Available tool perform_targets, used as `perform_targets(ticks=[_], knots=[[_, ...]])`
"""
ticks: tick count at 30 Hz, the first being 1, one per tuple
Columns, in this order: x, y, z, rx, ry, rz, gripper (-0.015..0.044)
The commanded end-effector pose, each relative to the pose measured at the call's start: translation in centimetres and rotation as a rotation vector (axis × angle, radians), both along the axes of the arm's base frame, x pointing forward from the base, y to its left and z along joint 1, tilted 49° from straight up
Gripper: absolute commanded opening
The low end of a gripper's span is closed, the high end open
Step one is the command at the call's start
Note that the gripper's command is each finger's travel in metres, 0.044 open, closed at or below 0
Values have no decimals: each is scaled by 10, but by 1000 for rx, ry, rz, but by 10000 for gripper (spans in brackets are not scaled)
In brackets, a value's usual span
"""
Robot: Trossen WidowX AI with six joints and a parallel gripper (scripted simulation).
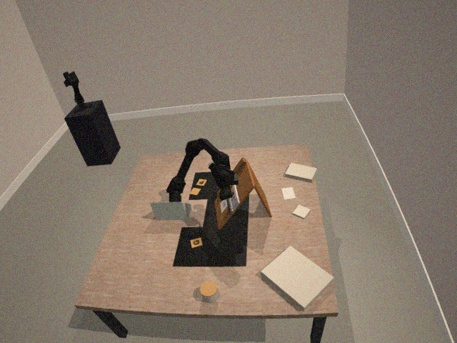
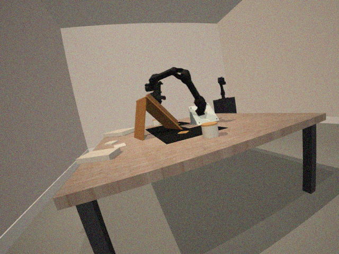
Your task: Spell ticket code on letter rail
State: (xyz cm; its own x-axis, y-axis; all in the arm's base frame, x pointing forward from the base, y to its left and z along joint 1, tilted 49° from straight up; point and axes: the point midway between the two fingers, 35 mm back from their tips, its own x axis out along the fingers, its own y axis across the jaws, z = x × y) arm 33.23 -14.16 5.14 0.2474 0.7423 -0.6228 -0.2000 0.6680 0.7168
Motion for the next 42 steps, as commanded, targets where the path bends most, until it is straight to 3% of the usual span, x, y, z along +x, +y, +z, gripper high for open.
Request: perform_targets(ticks=[1, 3, 15, 20, 42], knots=[[-4, -2, 1, -2, 2, 1, 0], [-4, -2, 1, -2, 2, 1, 0], [-110, -53, 79, 138, -423, -466, 315], [-117, -54, 84, 135, -451, -500, 440], [-117, -54, 84, 135, -451, -500, 440]])
